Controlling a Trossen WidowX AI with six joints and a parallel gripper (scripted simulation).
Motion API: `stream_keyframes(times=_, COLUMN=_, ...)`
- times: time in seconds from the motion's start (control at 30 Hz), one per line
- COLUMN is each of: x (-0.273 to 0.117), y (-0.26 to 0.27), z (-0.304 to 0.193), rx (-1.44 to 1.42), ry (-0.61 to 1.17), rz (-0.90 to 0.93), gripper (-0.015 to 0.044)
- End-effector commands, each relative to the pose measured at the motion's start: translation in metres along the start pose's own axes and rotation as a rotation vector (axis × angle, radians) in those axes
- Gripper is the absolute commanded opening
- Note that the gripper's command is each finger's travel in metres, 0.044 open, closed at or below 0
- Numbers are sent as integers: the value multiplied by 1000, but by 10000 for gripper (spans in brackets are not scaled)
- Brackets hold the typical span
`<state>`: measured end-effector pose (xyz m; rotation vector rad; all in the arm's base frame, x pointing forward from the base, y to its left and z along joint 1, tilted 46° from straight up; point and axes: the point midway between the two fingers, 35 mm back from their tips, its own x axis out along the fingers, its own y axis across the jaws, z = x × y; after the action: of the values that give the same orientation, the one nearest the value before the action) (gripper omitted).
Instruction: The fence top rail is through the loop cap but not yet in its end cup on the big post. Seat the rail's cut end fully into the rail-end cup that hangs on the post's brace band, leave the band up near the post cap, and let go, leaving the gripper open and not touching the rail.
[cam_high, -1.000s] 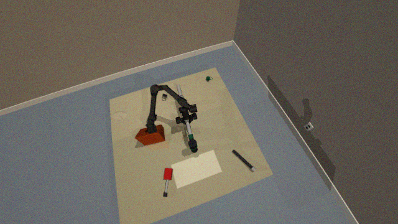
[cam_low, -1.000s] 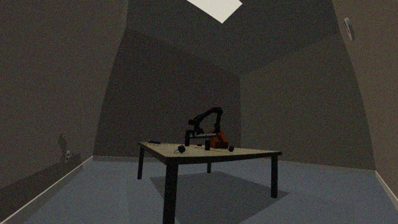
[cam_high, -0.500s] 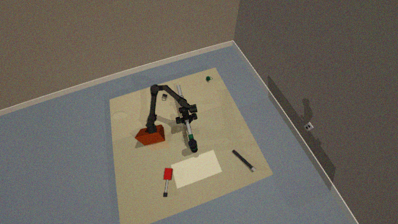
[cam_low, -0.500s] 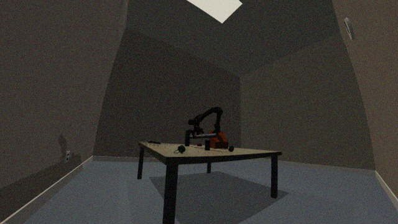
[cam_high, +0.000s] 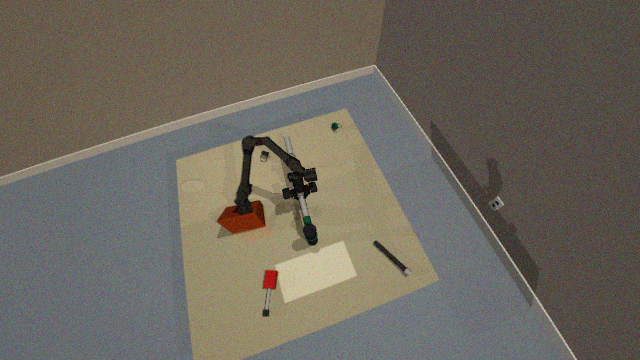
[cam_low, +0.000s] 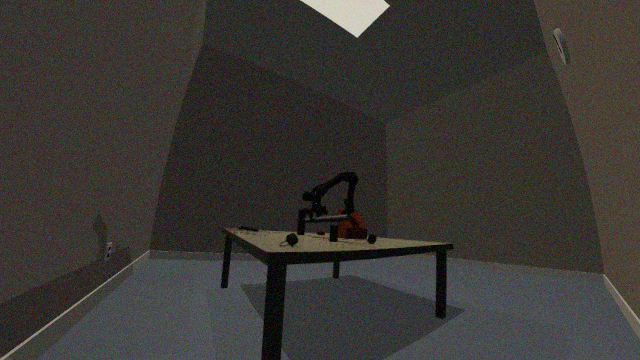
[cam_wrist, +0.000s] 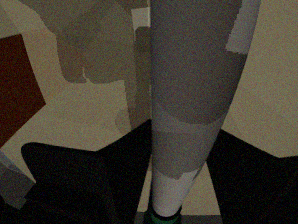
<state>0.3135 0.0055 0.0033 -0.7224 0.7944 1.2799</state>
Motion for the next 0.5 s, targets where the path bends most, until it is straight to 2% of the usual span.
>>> stream_keyframes(times=0.0, x=0, y=0, z=-1, rx=0, ry=0, rz=0, gripper=0)
stream_keyframes(times=0.47, x=0, y=-1, z=-10, rx=0, ry=1, rz=0, gripper=0)
